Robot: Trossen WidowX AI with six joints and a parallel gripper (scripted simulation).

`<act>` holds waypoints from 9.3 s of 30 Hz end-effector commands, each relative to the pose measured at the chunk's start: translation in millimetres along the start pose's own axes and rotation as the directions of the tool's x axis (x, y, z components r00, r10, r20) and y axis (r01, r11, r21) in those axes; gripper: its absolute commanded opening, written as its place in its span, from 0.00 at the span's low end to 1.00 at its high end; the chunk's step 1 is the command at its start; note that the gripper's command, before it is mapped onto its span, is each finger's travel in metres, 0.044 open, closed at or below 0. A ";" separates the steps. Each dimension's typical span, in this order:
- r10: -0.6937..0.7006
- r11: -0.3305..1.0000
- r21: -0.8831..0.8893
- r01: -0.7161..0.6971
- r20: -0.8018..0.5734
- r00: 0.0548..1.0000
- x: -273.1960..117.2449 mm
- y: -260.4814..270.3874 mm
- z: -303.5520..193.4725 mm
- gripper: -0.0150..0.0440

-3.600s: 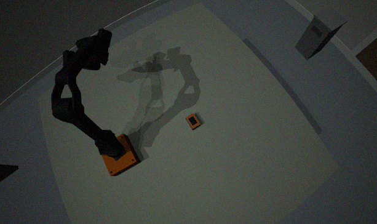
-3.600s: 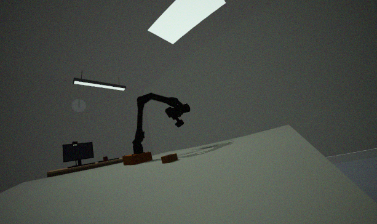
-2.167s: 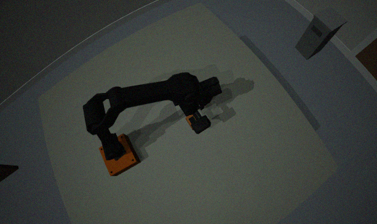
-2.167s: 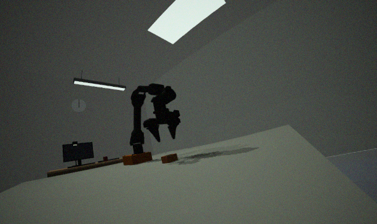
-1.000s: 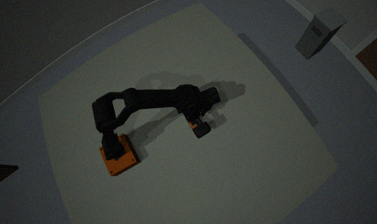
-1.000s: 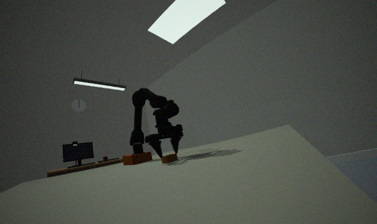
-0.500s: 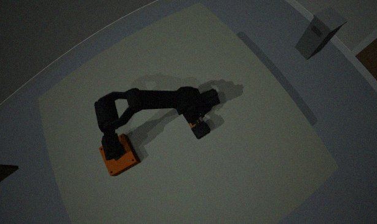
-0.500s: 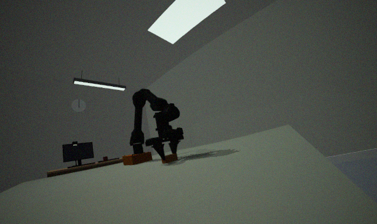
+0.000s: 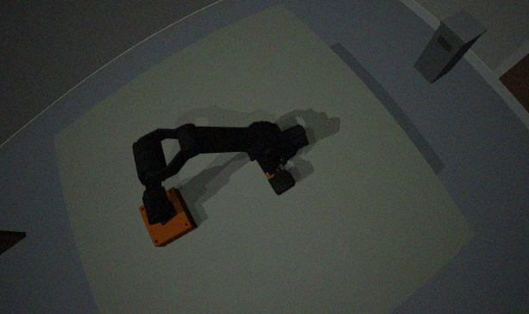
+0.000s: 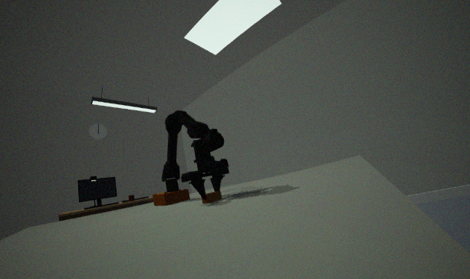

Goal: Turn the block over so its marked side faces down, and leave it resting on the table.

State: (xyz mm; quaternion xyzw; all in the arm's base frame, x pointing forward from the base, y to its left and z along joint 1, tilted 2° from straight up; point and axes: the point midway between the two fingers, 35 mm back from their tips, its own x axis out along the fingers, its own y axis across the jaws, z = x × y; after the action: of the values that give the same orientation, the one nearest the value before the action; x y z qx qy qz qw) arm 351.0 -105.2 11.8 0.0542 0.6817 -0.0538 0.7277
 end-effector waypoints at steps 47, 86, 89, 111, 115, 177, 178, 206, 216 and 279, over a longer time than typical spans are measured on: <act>-0.004 1.000 0.008 0.000 0.449 0.893 -19.6 -1.0 -1.8 0.25; -0.009 1.000 0.013 -0.002 0.780 0.626 16.6 -4.2 8.7 0.25; -0.009 1.000 0.012 -0.002 0.805 0.593 17.3 -3.9 6.7 0.25; -0.006 1.000 0.005 0.003 0.912 0.411 6.3 -0.2 -9.8 0.25; -0.006 1.000 0.005 0.003 0.912 0.411 6.3 -0.2 -9.8 0.25; -0.009 1.000 0.010 0.001 0.857 0.515 6.1 -3.9 2.3 1.00; -0.010 1.000 0.011 0.001 0.839 0.543 4.3 -4.6 4.5 1.00; -0.005 1.000 0.003 0.004 0.565 0.825 -62.9 0.6 -28.0 1.00; -0.005 1.000 0.004 0.004 0.560 0.828 -63.1 0.5 -27.4 1.00; -0.003 1.000 0.005 0.003 0.001 1.000 -13.7 -1.1 11.1 1.00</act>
State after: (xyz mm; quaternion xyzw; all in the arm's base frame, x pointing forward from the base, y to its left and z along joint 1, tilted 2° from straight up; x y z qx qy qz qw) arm 361.7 -107.7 34.1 0.0540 0.6790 -0.0537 0.7302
